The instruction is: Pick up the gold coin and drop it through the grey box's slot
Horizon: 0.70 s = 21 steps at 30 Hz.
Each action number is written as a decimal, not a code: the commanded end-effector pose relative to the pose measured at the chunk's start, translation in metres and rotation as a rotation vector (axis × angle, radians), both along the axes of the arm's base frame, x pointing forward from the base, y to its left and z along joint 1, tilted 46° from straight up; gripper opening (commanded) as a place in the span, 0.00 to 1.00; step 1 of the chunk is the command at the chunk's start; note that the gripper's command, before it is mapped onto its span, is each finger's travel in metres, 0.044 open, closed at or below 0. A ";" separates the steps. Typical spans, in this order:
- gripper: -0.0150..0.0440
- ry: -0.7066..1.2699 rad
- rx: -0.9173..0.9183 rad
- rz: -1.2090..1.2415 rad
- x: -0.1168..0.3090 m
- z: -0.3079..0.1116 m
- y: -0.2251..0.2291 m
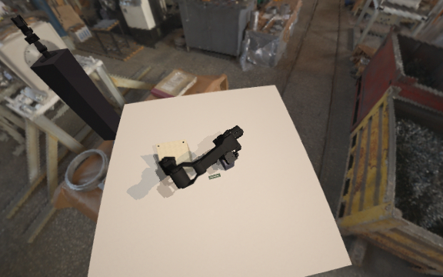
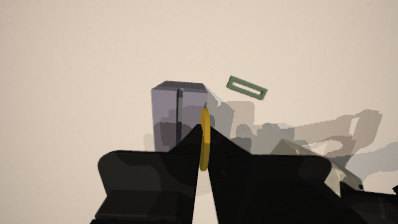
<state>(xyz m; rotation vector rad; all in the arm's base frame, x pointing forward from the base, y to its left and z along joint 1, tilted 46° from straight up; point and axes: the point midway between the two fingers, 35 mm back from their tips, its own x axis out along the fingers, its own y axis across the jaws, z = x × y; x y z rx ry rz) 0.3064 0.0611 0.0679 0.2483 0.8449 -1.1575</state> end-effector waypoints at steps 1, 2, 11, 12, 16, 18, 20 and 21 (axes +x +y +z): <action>0.25 -0.007 0.010 -0.004 0.005 -0.005 0.007; 0.25 -0.007 0.010 -0.004 0.007 -0.007 0.009; 0.26 -0.007 0.008 -0.004 0.014 -0.016 0.017; 0.25 -0.005 0.005 -0.002 0.013 -0.015 0.016; 0.25 -0.001 0.000 0.000 0.012 -0.014 0.014; 0.25 -0.001 0.000 0.000 0.012 -0.014 0.014; 0.25 -0.001 0.000 0.000 0.012 -0.014 0.014; 0.25 -0.001 0.000 0.000 0.012 -0.014 0.014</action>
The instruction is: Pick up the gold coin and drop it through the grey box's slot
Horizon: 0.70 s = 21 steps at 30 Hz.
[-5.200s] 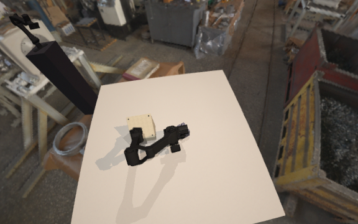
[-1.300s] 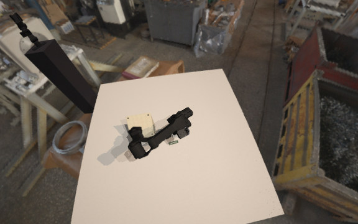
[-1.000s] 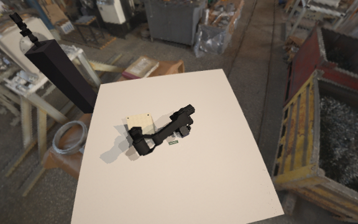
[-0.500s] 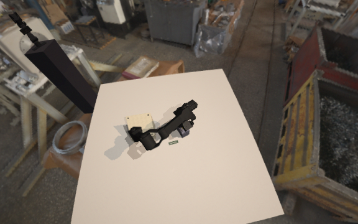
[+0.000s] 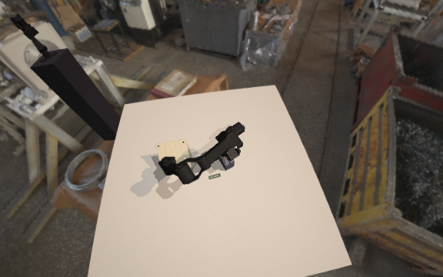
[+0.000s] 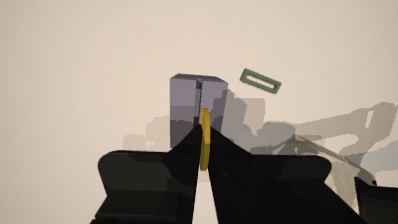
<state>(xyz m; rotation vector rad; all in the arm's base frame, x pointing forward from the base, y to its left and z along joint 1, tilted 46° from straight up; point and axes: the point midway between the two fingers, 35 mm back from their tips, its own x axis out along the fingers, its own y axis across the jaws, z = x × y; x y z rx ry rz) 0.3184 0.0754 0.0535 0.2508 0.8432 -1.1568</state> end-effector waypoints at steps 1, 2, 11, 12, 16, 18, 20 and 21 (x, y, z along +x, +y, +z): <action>0.25 0.002 -0.001 0.000 0.000 0.000 0.000; 0.25 0.001 -0.001 0.000 0.000 0.000 0.000; 0.25 -0.011 0.002 -0.012 0.003 -0.002 0.006; 0.25 -0.012 0.002 -0.013 0.003 -0.002 0.006; 0.25 -0.003 -0.004 -0.006 0.002 -0.002 0.004; 0.25 -0.003 -0.004 -0.006 0.002 -0.002 0.004; 0.25 -0.003 -0.004 -0.006 0.002 -0.002 0.004; 0.25 -0.003 -0.004 -0.006 0.002 -0.002 0.004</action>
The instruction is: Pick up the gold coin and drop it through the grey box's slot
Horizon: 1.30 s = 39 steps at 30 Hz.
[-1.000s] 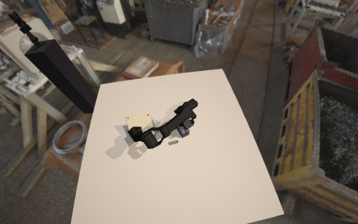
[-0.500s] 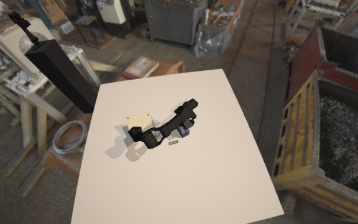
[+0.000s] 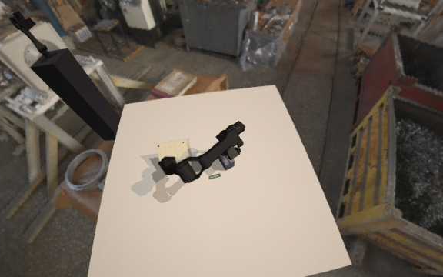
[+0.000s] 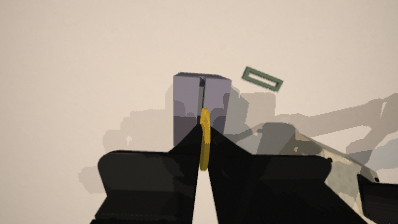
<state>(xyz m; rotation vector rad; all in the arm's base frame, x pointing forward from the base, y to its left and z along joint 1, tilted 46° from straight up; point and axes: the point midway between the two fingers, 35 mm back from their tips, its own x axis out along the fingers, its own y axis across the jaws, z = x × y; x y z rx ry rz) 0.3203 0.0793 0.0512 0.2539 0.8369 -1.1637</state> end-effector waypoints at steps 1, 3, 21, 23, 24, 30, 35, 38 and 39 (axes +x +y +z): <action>0.25 0.002 -0.001 0.001 0.000 0.000 0.000; 0.25 0.002 -0.001 0.002 0.000 -0.001 -0.001; 0.25 0.006 -0.002 0.006 0.002 -0.008 -0.010; 0.25 0.006 -0.002 0.006 0.002 -0.009 -0.011; 0.25 0.006 -0.002 0.006 0.002 -0.010 -0.011; 0.25 0.006 -0.002 0.006 0.002 -0.012 -0.014; 0.34 0.002 0.006 0.000 0.003 -0.012 -0.012; 0.48 0.002 0.006 0.000 0.003 -0.012 -0.012; 0.52 0.002 0.006 0.000 0.003 -0.012 -0.012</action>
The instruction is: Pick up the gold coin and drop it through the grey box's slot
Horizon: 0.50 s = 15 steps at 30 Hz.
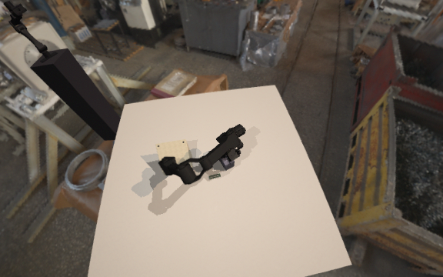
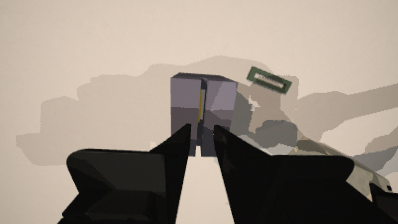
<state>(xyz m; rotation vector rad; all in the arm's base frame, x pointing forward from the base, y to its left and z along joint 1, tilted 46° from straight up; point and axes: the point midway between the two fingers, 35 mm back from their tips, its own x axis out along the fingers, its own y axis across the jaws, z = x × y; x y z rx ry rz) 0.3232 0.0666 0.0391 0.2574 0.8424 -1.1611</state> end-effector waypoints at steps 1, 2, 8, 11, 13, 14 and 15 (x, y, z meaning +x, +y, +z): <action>0.53 -0.001 0.000 -0.001 0.000 0.000 0.000; 0.53 -0.001 0.000 -0.001 0.000 0.000 0.000; 0.53 -0.001 0.000 -0.001 0.000 0.000 0.000; 0.62 0.000 0.000 0.000 0.000 0.002 0.002; 0.70 0.000 0.001 0.000 -0.002 0.008 0.008; 0.75 0.001 0.000 0.000 -0.002 0.011 0.011; 0.79 0.001 0.000 0.000 -0.003 0.012 0.012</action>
